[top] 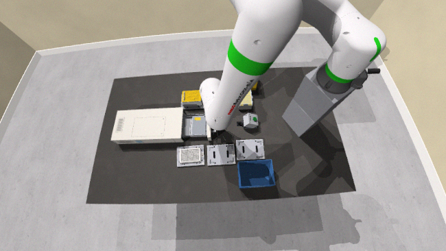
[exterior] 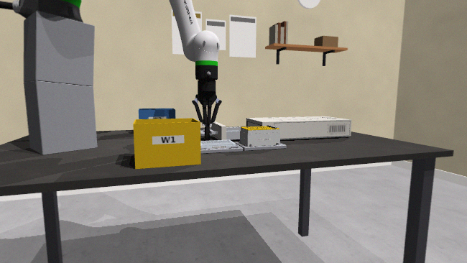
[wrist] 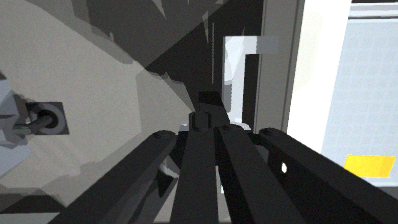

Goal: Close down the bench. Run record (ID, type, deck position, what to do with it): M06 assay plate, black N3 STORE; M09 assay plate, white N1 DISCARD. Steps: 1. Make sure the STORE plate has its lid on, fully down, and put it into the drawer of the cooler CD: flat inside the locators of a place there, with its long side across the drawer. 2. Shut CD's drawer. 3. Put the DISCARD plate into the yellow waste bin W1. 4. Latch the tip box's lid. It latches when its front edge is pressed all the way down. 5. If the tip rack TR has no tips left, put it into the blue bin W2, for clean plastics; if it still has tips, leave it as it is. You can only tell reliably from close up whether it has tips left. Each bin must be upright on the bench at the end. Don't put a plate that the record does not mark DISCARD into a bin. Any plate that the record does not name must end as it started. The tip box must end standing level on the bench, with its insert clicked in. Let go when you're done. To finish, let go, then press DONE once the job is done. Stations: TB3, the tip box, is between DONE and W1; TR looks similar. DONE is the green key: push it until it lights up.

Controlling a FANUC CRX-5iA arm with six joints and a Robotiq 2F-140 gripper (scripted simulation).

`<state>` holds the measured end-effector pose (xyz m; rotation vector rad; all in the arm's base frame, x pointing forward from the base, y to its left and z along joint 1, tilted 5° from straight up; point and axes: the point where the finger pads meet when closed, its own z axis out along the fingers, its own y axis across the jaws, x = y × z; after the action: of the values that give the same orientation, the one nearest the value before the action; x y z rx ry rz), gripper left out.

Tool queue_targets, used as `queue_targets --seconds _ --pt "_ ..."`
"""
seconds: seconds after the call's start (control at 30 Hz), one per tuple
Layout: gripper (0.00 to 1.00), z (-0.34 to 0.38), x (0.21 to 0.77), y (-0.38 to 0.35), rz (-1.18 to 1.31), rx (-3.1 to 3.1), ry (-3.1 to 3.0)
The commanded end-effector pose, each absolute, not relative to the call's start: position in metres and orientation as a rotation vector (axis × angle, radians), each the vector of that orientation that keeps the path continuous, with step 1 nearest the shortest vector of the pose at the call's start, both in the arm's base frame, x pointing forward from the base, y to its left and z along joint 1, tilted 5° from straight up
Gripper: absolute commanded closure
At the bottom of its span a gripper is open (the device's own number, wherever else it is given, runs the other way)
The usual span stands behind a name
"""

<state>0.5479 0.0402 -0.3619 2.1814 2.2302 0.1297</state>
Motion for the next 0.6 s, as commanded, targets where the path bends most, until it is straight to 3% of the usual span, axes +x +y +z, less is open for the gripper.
queue_targets --seconds 0.0,0.57 --pt "0.9 -0.361 0.554 0.04 0.132 2.18 2.23" --pt "0.9 -0.359 0.571 0.041 0.132 2.18 2.23"
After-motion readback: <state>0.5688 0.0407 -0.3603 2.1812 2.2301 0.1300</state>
